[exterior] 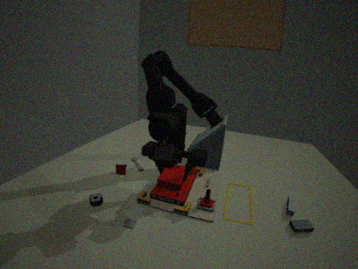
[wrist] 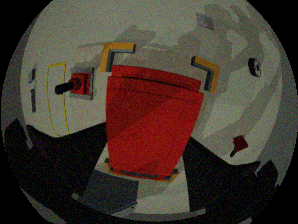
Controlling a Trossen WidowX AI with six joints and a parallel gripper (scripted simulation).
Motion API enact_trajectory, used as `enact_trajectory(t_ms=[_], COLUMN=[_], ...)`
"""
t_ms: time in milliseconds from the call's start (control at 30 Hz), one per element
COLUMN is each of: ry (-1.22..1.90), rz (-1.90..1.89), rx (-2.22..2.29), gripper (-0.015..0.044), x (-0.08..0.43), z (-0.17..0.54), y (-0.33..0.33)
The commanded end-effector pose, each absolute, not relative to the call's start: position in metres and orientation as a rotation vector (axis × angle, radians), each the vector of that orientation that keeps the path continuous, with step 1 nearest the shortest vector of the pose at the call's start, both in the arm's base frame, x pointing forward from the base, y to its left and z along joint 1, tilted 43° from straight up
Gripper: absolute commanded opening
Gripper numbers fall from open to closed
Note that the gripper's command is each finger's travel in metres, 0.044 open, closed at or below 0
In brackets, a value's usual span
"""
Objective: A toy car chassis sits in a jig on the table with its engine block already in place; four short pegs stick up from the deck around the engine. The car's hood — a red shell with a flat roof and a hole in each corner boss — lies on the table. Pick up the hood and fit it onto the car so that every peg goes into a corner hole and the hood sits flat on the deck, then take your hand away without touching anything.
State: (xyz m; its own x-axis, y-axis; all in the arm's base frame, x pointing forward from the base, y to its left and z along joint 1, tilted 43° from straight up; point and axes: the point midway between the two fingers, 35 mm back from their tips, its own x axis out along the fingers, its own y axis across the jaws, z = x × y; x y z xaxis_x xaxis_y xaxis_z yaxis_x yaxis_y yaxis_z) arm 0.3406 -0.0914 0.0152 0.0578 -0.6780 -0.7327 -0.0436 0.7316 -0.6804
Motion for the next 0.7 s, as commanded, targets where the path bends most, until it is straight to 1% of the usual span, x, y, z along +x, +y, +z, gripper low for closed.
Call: enact_trajectory(t_ms=[0,667], ry=[1.453,1.453], rz=[-0.533,-0.533], rx=[-0.635,-0.635], gripper=[0.0000,0.0000], x=[0.3400,0.3401], z=[0.0149,0.0127], y=[-0.0920,-0.0940])
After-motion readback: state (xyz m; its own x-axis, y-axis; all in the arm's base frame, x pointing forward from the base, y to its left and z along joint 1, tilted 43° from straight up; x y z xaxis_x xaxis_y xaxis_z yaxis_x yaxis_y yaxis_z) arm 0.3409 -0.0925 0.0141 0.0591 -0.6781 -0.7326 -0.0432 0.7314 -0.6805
